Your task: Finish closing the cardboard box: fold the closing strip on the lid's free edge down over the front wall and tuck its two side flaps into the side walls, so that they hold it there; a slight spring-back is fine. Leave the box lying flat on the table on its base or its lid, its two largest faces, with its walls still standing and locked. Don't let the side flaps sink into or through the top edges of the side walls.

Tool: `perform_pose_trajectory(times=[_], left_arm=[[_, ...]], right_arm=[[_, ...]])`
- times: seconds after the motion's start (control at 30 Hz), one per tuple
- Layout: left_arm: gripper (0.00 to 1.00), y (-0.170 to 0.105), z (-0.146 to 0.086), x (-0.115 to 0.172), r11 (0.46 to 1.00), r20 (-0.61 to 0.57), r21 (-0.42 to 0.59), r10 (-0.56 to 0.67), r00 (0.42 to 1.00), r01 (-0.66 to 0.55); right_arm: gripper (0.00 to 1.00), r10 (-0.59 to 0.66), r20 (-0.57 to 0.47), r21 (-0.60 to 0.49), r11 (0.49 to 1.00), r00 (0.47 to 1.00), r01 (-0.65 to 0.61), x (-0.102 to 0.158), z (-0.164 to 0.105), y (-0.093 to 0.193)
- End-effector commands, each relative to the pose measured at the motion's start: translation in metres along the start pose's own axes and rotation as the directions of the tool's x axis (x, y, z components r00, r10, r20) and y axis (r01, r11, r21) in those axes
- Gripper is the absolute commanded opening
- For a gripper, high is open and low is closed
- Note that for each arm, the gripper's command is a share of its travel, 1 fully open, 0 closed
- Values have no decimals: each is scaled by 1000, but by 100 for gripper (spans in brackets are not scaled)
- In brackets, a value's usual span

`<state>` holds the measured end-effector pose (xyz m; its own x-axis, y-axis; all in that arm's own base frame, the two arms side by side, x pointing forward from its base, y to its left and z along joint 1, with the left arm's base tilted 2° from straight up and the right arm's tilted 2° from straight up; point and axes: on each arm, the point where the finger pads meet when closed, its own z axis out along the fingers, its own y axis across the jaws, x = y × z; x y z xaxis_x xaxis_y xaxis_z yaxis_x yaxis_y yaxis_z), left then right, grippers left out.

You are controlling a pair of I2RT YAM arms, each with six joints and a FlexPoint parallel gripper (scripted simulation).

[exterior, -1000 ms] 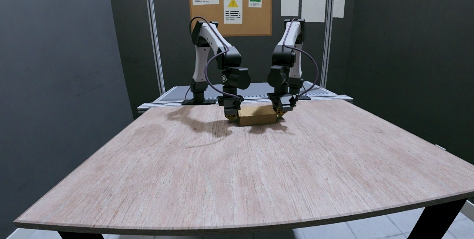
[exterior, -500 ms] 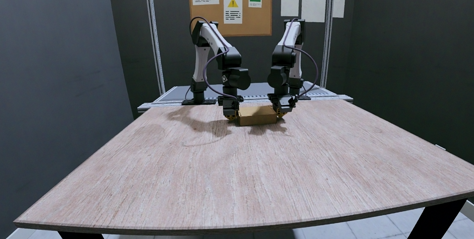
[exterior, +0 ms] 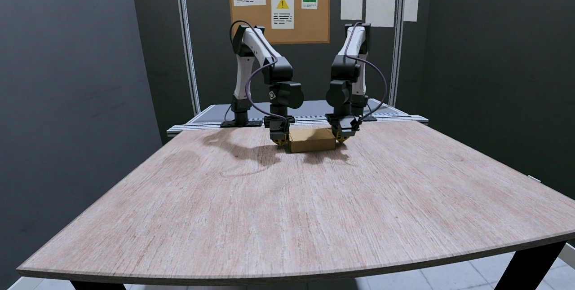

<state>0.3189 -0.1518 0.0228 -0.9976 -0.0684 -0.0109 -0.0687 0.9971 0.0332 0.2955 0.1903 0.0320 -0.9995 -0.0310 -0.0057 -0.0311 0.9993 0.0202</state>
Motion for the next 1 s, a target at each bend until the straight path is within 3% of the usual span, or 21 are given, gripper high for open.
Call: perform_pose_trajectory(times=[0.0,0.97], left_arm=[[0,4,-10,-1,1000,26,16,8,1000,-8],[0,37,-11,-3,1000,33,17,8,999,-8]], right_arm=[[0,8,31,-17,1000,999,-7,-3,-10,-7],[0,6,35,-21,1000,999,-5,-4,-10,-39]])
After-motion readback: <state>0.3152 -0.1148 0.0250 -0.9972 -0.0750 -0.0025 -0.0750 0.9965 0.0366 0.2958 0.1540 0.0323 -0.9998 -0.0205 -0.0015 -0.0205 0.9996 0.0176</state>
